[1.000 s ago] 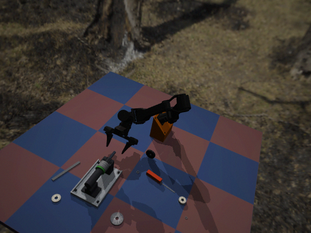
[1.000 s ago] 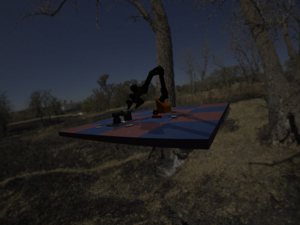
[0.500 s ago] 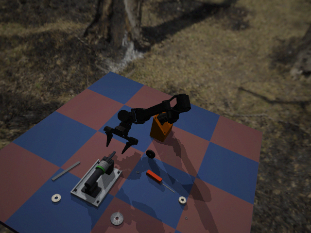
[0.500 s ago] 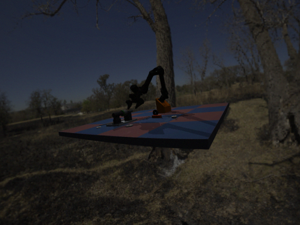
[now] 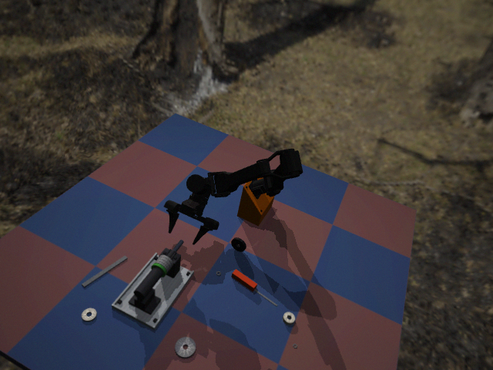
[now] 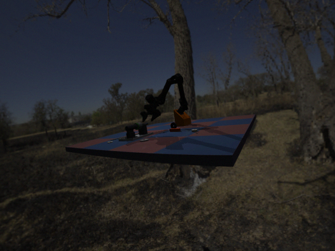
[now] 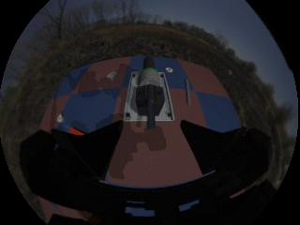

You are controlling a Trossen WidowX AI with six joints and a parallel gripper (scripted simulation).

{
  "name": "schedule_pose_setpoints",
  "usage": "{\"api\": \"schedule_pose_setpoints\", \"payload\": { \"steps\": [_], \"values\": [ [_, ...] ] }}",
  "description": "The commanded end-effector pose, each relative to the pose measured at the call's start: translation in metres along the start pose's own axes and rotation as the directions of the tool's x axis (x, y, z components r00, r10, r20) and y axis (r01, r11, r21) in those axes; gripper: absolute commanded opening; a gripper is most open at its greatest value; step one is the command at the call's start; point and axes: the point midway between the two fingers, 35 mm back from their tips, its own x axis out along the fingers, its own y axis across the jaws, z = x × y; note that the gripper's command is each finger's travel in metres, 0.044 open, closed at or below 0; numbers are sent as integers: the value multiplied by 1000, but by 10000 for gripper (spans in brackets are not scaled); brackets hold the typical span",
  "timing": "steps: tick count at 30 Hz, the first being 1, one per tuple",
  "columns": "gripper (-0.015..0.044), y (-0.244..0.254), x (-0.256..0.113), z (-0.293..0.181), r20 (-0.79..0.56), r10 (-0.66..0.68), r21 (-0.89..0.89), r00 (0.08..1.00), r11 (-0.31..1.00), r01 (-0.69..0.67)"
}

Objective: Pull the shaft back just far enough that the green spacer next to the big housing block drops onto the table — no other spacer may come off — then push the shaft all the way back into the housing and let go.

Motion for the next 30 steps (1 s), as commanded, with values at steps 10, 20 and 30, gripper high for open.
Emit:
{"api": "schedule_pose_setpoints", "payload": {
  "steps": [10, 20, 30],
  "values": [
    [440, 0, 15, 1, 0, 4, -6, 1000, 1000, -4],
    [440, 1, 32, 1, 0, 5, -6, 1000, 1000, -5],
    [440, 3, 42, 1, 2, 7, -5, 1000, 1000, -7]
  ]
}}
